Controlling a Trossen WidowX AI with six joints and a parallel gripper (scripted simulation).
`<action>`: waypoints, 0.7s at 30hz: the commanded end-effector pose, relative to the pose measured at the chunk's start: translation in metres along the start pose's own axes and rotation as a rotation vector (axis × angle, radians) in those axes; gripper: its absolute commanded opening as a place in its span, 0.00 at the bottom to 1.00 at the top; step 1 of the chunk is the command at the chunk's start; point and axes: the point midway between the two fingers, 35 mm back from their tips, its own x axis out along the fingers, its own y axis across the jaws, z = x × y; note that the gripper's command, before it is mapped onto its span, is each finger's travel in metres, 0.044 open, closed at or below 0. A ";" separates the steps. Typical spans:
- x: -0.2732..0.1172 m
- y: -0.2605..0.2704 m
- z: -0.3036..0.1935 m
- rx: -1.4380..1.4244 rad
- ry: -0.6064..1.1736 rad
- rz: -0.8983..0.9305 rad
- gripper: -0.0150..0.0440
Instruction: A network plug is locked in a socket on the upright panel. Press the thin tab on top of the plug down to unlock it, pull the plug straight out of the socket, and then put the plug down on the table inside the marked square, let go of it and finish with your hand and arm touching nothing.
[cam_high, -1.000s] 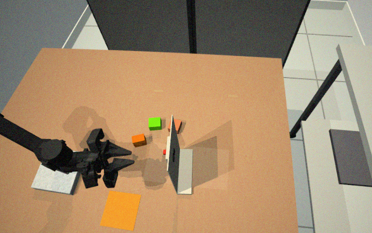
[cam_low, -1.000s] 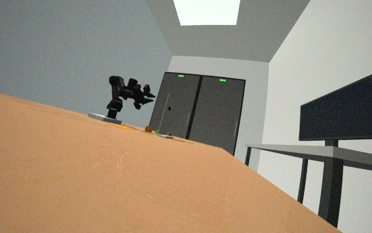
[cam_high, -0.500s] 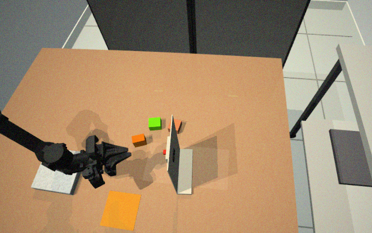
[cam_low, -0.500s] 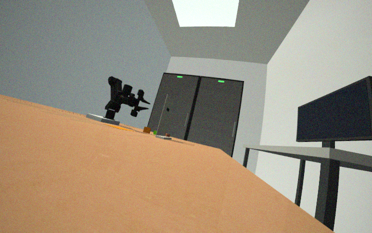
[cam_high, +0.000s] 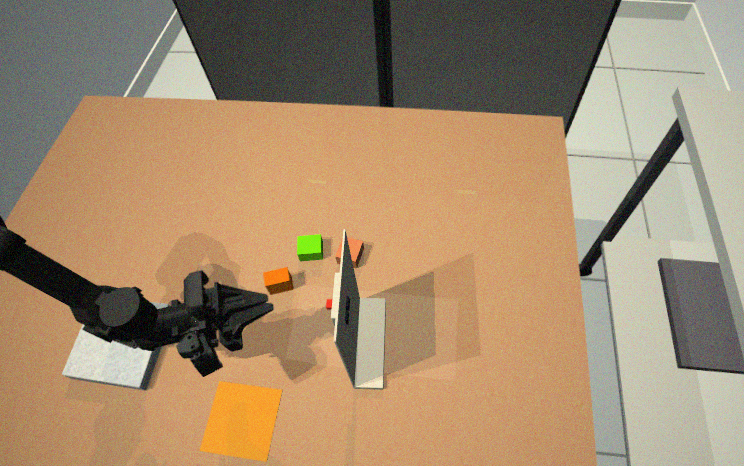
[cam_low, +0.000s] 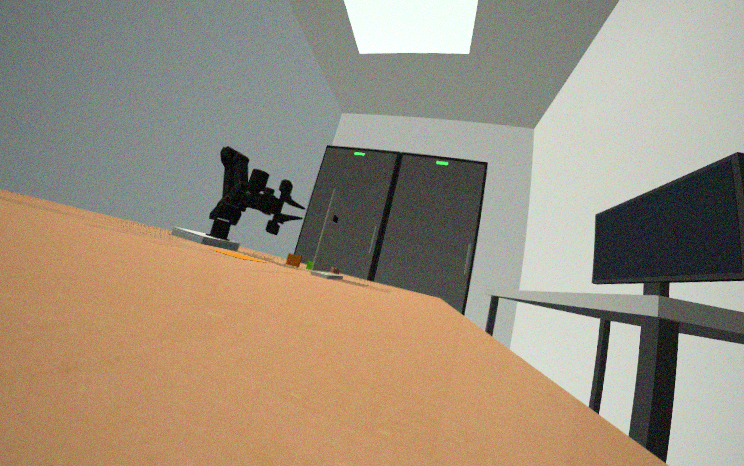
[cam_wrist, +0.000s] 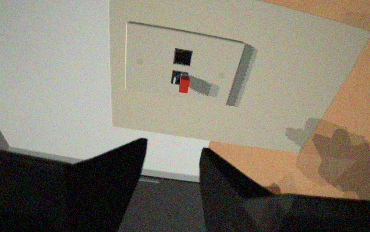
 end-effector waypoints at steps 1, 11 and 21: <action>0.008 0.002 0.004 0.000 -0.006 0.005 0.52; 0.031 0.000 0.009 -0.005 -0.008 0.010 0.52; 0.044 -0.001 0.012 -0.007 -0.009 0.012 0.52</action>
